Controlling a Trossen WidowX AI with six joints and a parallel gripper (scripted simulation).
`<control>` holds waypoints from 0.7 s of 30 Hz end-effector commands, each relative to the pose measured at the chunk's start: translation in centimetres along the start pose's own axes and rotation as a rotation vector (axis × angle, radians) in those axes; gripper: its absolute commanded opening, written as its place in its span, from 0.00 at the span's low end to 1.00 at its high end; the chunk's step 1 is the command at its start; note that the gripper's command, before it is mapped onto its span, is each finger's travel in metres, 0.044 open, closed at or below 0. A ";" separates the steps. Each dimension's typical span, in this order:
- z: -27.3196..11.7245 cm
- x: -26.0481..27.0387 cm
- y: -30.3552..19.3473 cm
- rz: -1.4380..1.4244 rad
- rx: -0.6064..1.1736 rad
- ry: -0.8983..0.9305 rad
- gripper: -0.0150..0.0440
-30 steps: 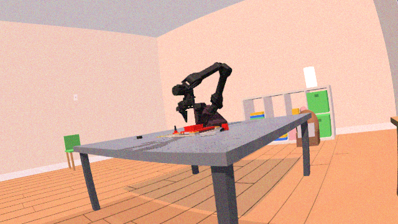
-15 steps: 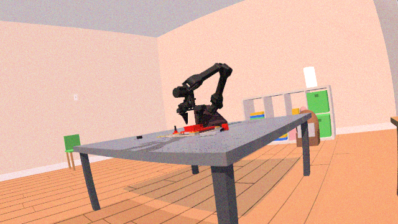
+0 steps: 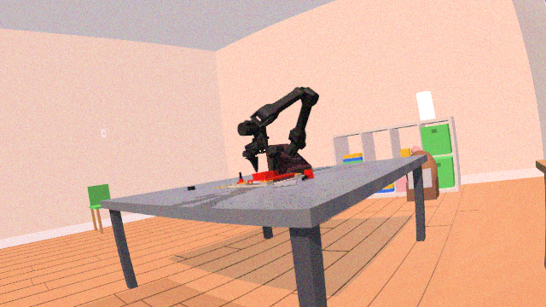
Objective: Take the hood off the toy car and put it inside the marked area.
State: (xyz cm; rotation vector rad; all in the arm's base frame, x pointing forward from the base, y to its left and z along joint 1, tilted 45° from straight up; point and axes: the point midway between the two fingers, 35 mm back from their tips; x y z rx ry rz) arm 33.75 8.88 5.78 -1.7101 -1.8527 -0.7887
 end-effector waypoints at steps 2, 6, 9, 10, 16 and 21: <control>0.3 0.0 -0.1 0.009 0.002 0.005 1.00; 0.5 0.0 -0.1 0.009 0.002 0.005 1.00; 0.6 0.0 -0.1 0.009 0.002 0.005 1.00; 0.7 0.0 -0.1 0.009 0.002 0.005 1.00; 1.0 0.0 -0.1 0.009 0.002 0.005 1.00; 1.2 0.0 -0.2 0.009 0.002 0.006 1.00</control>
Point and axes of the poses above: the point midway between the two fingers, 35 mm back from their tips, its own z axis out along the fingers, its own x axis across the jaws, y = z × x, and after that the axes turned 3 degrees about -z, right-handed
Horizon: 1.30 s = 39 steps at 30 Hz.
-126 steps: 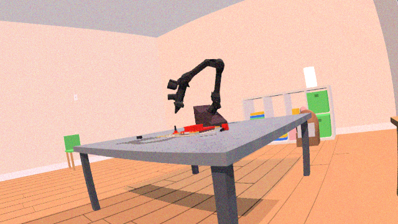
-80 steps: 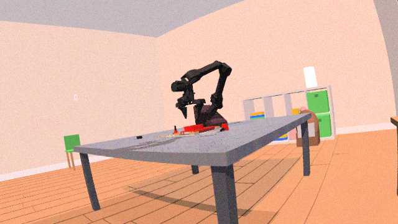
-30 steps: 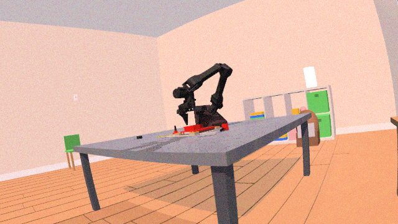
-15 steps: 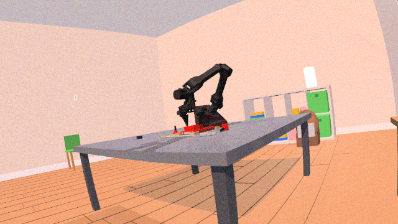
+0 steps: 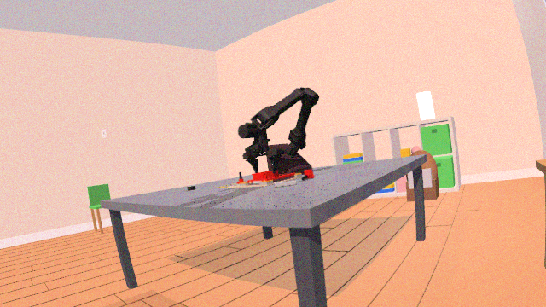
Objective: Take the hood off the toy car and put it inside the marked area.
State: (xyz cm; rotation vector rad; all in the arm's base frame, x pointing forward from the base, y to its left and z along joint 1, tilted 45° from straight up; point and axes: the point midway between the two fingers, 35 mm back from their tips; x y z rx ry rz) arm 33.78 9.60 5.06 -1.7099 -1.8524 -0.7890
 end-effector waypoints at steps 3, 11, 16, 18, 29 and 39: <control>0.4 0.0 -0.2 0.009 0.002 0.005 1.00; 0.7 0.0 -0.2 0.009 0.002 0.006 1.00; 0.6 0.0 0.0 0.000 0.000 0.000 0.87; 0.6 0.0 0.0 0.000 0.000 0.000 0.81; 0.6 0.0 0.0 0.000 0.000 0.000 0.59; 0.0 0.0 0.0 0.000 0.000 0.000 0.25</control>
Point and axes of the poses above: the point midway between the two fingers, 35 mm back from their tips, its own z axis out along the fingers, its own x axis across the jaws, y = z × x, and after that the axes turned 3 degrees about -z, right-handed
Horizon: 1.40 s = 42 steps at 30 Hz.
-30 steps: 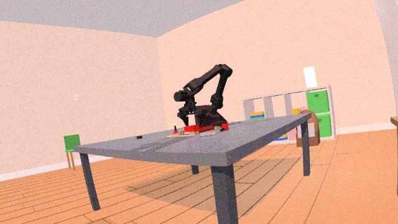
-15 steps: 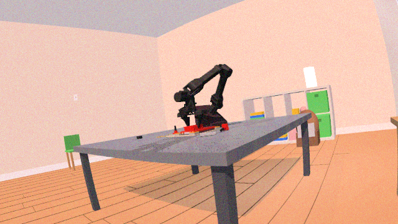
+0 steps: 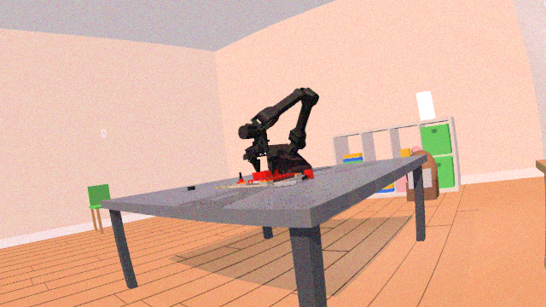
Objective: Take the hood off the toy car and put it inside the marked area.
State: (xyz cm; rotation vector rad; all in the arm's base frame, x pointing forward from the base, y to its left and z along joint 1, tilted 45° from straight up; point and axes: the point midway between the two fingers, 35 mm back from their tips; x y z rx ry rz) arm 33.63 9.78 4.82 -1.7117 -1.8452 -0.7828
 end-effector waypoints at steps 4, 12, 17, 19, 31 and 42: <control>-0.6 0.0 0.2 -0.006 -0.004 -0.002 0.25; -1.1 0.0 0.2 -0.006 -0.004 -0.002 0.25; -1.4 0.0 0.2 -0.006 -0.004 -0.002 0.25; -1.6 0.0 0.2 -0.006 -0.004 -0.002 0.25; -2.3 0.0 0.2 -0.006 -0.004 -0.002 0.25; -6.6 -0.1 0.2 -0.005 -0.004 -0.004 0.25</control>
Point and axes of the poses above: the point midway between the two fingers, 35 mm back from their tips, its own z axis out along the fingers, its own x axis across the jaws, y = z × x, and after that the axes turned 3 degrees about -z, right-handed
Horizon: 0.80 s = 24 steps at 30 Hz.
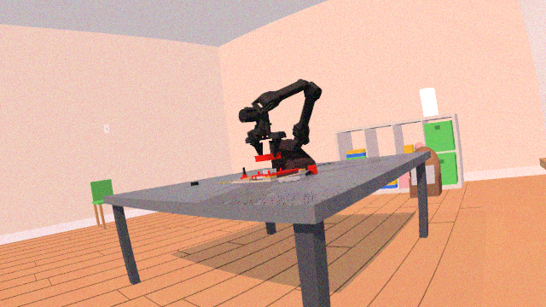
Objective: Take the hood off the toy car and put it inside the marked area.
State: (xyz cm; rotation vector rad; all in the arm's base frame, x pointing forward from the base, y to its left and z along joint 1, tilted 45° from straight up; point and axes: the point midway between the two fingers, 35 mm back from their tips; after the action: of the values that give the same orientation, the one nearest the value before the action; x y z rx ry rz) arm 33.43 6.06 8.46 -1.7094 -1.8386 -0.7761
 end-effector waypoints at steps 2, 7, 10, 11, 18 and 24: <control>-1.7 0.0 0.2 -0.010 -0.010 -0.007 0.25; -1.1 -2.2 0.3 0.005 -0.011 -0.011 0.25; -1.3 -4.1 0.4 0.009 -0.015 -0.018 0.25; -1.4 -4.7 0.5 0.010 -0.016 -0.020 0.25; -1.7 -8.9 0.2 0.010 -0.016 -0.032 0.25; -2.0 -12.5 -0.3 0.006 -0.020 -0.039 0.25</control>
State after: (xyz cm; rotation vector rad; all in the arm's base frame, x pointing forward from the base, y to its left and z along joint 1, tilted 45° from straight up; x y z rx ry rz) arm 33.90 -2.93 1.75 -1.7485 -1.8370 -0.7588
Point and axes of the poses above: the point midway between the two fingers, 35 mm back from their tips, its own z axis out along the fingers, its own x axis across the jaws, y = z × x, and after that the axes turned 3 degrees about -z, right-handed
